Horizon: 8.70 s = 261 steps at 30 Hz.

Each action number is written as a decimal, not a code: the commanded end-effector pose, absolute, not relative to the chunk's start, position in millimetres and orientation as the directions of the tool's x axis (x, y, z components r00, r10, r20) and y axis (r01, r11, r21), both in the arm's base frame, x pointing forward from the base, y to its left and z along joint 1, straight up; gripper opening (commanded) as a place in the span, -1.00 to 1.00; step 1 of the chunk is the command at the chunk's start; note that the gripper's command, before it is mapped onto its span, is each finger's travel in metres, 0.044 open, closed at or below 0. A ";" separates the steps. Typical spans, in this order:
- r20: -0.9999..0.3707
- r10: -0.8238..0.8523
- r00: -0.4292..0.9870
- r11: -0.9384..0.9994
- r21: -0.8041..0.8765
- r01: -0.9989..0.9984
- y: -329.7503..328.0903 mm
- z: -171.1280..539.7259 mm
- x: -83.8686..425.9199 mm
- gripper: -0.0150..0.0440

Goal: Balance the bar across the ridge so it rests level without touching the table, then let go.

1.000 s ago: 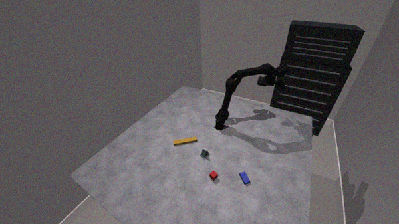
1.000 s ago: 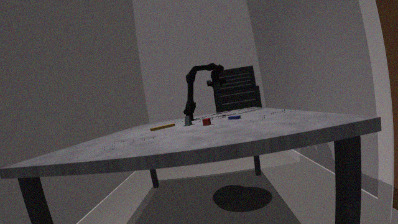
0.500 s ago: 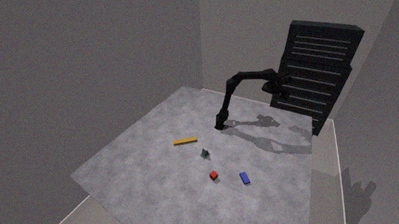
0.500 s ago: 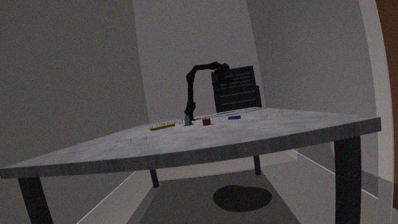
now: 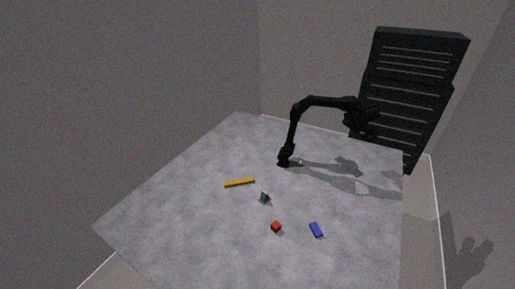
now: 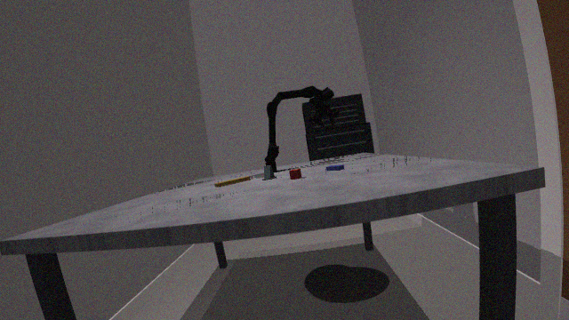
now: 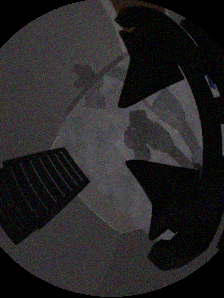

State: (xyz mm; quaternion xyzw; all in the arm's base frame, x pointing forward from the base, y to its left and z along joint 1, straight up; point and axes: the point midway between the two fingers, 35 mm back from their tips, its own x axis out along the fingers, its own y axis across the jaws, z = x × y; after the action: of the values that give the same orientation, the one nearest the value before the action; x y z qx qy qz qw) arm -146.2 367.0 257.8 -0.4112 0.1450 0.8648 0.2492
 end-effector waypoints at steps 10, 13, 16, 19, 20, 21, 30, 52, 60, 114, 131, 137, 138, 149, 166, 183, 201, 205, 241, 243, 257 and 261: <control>-0.800 0.389 -0.456 -0.639 0.122 -0.760 377.2 250.5 -76.8 0.58; -0.808 0.404 -0.429 -0.587 0.132 -0.799 378.8 247.2 -58.5 0.58; -0.815 0.416 -0.402 -0.532 0.141 -0.835 379.4 243.8 -40.3 0.58; -0.823 0.427 -0.375 -0.474 0.149 -0.868 379.1 240.5 -22.0 0.58; -0.825 0.430 -0.366 -0.455 0.152 -0.878 378.8 239.4 -16.0 0.58; -0.828 0.433 -0.357 -0.435 0.154 -0.887 378.4 238.3 -9.9 0.58; -0.849 0.452 -0.274 -0.248 0.175 -0.953 370.3 228.4 43.5 0.58; -0.896 0.436 -0.083 0.232 0.201 -0.952 320.4 206.5 159.1 0.58; -0.912 0.409 -0.020 0.400 0.199 -0.894 293.0 199.3 194.4 0.58; -0.983 0.124 0.136 0.992 0.127 0.016 41.6 147.7 300.1 0.58; -0.993 0.047 0.104 0.926 0.082 0.369 -39.6 134.2 287.2 0.58; -0.996 0.026 0.086 0.873 0.064 0.483 -66.3 129.7 277.4 0.58; -0.996 0.023 0.083 0.863 0.061 0.502 -70.6 128.9 275.5 0.58; -0.999 -0.005 0.042 0.726 0.025 0.687 -115.0 120.9 250.4 0.58; -1.000 -0.013 0.023 0.659 0.009 0.752 -132.2 90.2 239.5 0.58; -1.000 -0.013 0.023 0.659 0.009 0.752 -132.2 62.4 239.5 0.58; -1.000 -0.013 0.023 0.659 0.009 0.752 -132.2 46.9 239.5 0.58; -1.000 -0.013 0.023 0.659 0.009 0.752 -132.2 46.9 239.5 0.58; -1.000 -0.009 0.024 0.662 0.012 0.749 -133.8 91.5 243.7 -0.49; -1.000 -0.010 0.024 0.662 0.012 0.749 -133.8 96.7 243.7 -0.49; -1.000 -0.012 0.024 0.660 0.010 0.751 -132.9 132.4 241.2 -0.49; -1.000 -0.012 0.023 0.660 0.010 0.751 -132.2 142.2 239.7 -0.49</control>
State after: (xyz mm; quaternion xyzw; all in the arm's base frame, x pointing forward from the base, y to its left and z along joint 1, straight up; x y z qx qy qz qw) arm 241.0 -131.8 130.8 -0.2912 -0.6390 0.2880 -0.6511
